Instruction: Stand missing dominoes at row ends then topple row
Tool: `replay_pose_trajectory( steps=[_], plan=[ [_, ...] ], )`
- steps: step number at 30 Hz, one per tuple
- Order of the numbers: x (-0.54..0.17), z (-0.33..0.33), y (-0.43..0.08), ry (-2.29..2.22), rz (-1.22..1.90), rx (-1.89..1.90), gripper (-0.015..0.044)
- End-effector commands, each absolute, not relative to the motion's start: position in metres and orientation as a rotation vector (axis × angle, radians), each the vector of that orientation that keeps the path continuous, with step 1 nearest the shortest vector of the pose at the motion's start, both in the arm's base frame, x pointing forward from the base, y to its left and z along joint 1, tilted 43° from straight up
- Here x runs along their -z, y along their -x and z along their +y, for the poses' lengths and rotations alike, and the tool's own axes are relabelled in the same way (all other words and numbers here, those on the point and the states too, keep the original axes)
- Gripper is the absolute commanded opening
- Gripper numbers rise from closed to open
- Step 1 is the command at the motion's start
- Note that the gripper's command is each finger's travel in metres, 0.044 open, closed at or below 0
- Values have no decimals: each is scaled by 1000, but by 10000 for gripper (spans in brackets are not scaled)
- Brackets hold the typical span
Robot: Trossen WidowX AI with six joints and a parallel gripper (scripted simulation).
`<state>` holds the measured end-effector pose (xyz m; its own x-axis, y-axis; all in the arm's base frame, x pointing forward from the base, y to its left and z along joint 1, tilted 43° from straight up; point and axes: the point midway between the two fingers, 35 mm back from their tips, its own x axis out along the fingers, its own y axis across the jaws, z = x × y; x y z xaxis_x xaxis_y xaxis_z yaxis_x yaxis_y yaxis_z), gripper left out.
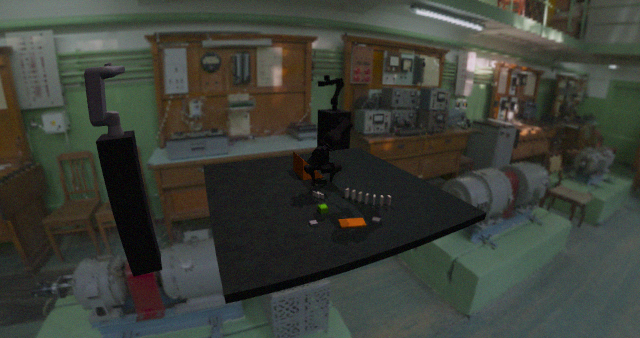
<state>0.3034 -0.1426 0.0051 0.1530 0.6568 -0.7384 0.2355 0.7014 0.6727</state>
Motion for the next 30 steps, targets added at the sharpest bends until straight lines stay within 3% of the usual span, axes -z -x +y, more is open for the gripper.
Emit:
replay_pose_trajectory(
  steps=[1,30],
  plan=[
    [-5,-144,-313,-457,1289,-628,440],
    [48,-97,-325,-459,1287,-630,440]
  ],
)
